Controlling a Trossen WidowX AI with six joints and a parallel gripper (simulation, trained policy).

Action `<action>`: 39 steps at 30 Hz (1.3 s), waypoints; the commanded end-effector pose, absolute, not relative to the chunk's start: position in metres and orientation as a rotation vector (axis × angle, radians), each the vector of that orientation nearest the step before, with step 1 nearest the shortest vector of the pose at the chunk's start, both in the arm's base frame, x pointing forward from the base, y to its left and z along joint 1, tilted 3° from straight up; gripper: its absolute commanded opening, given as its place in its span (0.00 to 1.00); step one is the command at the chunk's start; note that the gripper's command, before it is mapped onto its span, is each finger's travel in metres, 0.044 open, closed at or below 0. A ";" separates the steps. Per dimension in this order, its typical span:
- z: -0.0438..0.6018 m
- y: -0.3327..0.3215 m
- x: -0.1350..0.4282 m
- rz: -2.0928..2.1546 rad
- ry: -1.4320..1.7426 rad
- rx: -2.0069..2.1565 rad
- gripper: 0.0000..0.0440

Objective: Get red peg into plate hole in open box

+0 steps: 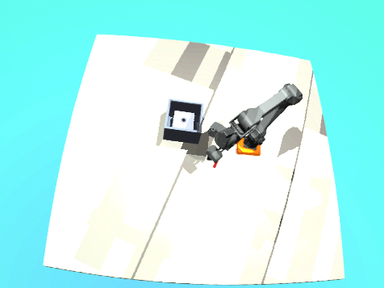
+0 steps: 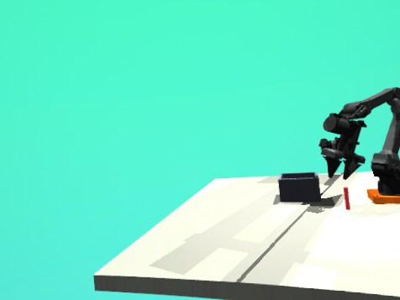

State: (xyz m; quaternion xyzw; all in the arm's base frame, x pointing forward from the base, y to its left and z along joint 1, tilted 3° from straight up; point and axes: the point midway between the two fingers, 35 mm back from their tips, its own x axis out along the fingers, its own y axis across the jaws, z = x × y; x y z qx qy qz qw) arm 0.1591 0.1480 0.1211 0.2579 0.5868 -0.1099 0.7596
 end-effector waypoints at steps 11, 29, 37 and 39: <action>0.059 0.144 0.155 -0.410 1.325 0.713 1.00; 0.030 0.144 0.147 -0.503 1.399 0.842 0.28; 0.038 0.143 0.156 -0.496 1.391 0.850 0.00; 0.046 0.143 0.161 -0.482 1.371 0.843 0.00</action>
